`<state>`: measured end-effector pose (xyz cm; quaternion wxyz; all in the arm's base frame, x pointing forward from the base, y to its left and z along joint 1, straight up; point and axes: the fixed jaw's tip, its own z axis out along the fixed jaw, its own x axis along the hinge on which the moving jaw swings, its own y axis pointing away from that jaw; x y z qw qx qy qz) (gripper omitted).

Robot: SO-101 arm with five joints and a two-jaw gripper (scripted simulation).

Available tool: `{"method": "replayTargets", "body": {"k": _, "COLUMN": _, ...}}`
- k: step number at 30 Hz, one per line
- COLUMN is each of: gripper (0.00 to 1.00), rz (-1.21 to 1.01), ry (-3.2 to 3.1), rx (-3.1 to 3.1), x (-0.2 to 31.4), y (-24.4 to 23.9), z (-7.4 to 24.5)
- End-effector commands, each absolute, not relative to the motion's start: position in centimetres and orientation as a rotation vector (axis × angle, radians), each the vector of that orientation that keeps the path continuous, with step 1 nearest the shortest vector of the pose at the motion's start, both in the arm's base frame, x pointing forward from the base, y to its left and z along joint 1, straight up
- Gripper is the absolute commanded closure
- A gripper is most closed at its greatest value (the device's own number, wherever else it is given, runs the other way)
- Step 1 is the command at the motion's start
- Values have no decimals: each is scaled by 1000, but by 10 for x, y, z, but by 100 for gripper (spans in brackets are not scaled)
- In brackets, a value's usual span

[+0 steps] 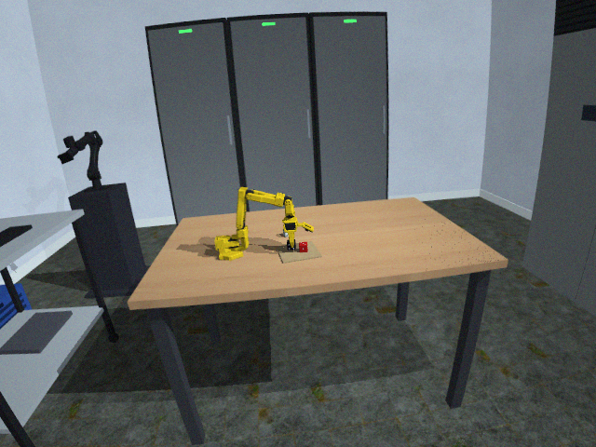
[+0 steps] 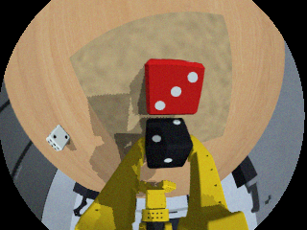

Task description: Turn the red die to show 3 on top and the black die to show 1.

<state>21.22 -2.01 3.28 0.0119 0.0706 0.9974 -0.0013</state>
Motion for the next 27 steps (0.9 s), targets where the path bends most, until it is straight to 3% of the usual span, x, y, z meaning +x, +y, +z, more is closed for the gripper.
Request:
{"method": "replayTargets", "body": {"k": 1, "gripper": 100, "rz": -6, "ry": 3080, "rx": 219, "x": 215, "y": -22, "z": 35}}
{"method": "replayTargets", "body": {"k": 27, "gripper": 100, "rz": -6, "ry": 3080, "rx": 219, "x": 216, "y": -22, "z": 27}}
